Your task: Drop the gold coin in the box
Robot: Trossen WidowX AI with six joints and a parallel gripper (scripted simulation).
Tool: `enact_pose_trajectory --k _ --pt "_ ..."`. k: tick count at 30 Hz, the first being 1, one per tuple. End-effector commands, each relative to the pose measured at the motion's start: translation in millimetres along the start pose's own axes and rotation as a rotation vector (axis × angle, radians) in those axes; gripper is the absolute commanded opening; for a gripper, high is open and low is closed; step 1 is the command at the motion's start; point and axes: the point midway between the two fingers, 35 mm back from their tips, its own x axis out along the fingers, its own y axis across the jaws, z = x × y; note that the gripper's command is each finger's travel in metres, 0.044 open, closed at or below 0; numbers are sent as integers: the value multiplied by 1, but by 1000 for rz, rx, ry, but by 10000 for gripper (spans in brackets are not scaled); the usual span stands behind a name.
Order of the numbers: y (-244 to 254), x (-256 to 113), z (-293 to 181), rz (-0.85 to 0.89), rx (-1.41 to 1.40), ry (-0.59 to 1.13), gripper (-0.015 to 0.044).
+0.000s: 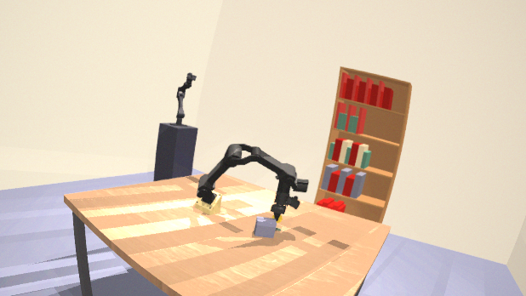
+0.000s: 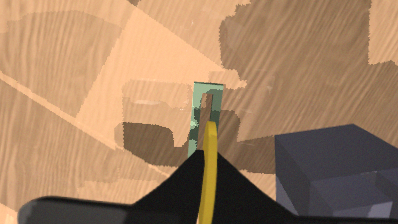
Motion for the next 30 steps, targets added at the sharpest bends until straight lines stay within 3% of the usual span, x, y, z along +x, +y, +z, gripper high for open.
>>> enact_pose_trajectory --k 1,22,30 --pt "1 -13 1 4 3 -5 0" --pt "1 -60 -3 4 -3 -4 0" --pt "5 -60 -5 4 -230 -4 0"
